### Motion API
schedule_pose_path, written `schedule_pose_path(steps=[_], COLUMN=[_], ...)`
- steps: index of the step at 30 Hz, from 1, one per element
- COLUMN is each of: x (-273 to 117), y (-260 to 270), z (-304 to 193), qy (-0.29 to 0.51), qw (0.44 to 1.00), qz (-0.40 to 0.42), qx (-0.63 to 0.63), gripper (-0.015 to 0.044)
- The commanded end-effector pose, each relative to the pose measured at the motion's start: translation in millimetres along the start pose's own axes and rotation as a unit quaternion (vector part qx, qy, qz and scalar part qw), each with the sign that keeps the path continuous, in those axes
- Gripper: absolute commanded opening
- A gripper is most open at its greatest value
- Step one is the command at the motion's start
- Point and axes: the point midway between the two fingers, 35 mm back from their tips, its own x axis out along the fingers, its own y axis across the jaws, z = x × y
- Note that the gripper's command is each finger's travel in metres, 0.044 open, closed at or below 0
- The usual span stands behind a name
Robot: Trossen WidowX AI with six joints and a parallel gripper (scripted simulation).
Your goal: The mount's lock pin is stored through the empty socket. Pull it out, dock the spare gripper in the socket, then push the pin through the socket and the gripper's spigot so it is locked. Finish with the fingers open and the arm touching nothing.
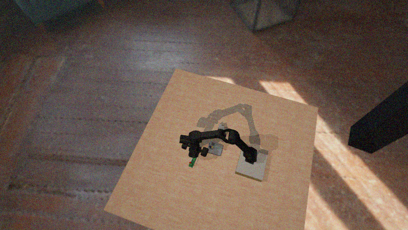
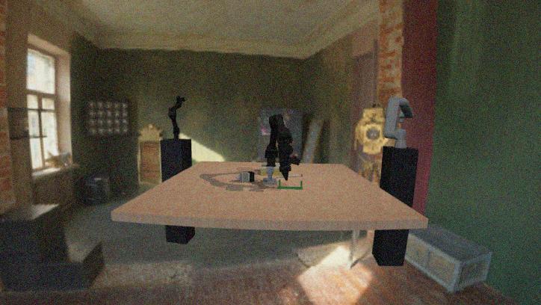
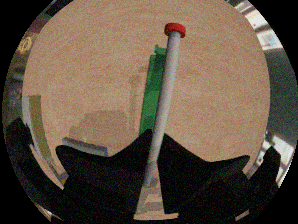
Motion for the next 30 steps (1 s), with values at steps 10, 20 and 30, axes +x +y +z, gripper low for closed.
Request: schedule_pose_path(steps=[10, 20, 30], x=[20.3, 30.1, 31.0], y=[0.1, 0.8, 1.0], z=[-3.1, -4.5, -4.7], qy=[0.0, -0.001, -0.001], qw=[1.0, 1.0, 1.0], qz=[-0.002, -0.004, -0.005], qx=[-0.001, -0.002, -0.003], gripper=[0.0, 0.0, 0.0])
